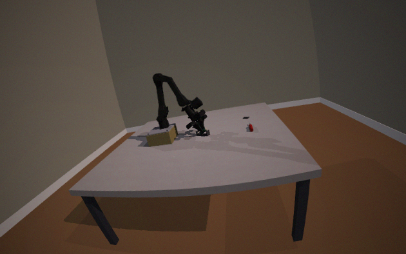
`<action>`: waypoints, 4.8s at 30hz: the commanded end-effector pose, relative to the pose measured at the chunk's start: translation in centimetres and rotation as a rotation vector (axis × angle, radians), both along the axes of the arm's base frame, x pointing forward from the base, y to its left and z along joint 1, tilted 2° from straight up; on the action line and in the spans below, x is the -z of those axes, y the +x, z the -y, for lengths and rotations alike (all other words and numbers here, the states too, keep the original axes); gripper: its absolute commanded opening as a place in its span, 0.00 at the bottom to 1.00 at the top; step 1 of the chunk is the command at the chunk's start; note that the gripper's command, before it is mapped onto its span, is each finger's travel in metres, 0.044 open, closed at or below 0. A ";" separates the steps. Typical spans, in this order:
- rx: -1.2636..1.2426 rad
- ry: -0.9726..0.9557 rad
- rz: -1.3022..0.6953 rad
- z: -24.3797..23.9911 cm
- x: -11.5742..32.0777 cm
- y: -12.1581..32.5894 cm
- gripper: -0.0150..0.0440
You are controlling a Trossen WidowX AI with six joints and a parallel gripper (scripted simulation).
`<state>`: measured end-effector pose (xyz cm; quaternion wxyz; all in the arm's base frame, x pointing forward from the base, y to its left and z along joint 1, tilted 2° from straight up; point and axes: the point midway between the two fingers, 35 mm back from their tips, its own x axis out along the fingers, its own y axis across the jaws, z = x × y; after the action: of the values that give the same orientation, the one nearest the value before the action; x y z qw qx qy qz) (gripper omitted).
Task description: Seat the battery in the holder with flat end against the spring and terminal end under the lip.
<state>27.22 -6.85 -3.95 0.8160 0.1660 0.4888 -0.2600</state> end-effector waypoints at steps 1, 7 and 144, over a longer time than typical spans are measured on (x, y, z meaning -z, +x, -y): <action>0.002 0.007 -0.008 -0.3 0.2 -0.5 0.39; 0.002 0.007 -0.006 -0.6 0.1 -1.0 0.39; 0.001 0.312 -0.467 0.2 1.0 0.2 0.39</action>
<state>27.51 -7.14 -4.69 0.6507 0.2249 0.6923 -0.2162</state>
